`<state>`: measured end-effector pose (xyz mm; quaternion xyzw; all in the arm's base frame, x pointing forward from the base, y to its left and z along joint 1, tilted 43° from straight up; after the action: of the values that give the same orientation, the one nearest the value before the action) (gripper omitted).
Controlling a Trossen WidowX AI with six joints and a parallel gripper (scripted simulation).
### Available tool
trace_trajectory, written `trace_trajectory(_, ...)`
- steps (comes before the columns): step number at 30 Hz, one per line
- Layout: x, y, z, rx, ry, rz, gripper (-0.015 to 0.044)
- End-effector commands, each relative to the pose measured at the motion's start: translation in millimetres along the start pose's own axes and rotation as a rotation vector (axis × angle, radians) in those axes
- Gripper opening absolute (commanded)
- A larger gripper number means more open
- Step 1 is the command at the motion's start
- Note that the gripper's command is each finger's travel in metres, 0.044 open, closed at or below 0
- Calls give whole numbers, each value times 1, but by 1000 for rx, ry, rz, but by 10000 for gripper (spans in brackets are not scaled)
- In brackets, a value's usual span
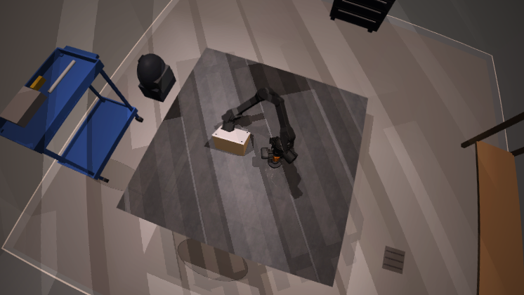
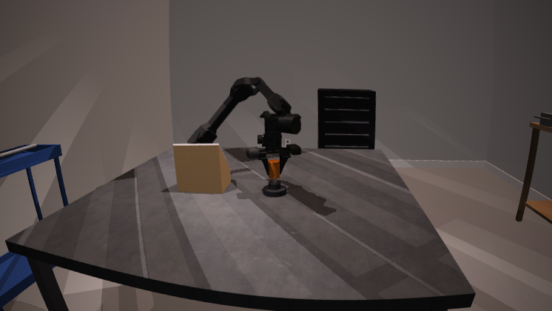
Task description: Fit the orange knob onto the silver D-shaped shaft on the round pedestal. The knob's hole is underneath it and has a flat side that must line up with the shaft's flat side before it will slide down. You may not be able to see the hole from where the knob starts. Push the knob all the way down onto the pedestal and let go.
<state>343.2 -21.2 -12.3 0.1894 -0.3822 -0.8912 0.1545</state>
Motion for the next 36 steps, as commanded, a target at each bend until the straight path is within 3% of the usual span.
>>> trace_trajectory(1, -1, 3, -1, 3, 26, -1, 0)
trace_trajectory(36, 0, -2, -1, 3, 26, -1, 0)
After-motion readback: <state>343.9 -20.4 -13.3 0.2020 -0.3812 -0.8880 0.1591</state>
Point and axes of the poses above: the point midway between the two fingers, 35 mm back from their tips, its own y axis back along the fingers, its own x axis across the jaws, z = x × y, the point moved 4 cm from there along y, back along the fingers, and after that the axes turned 2 degrees about -y, right-handed, at the moved point
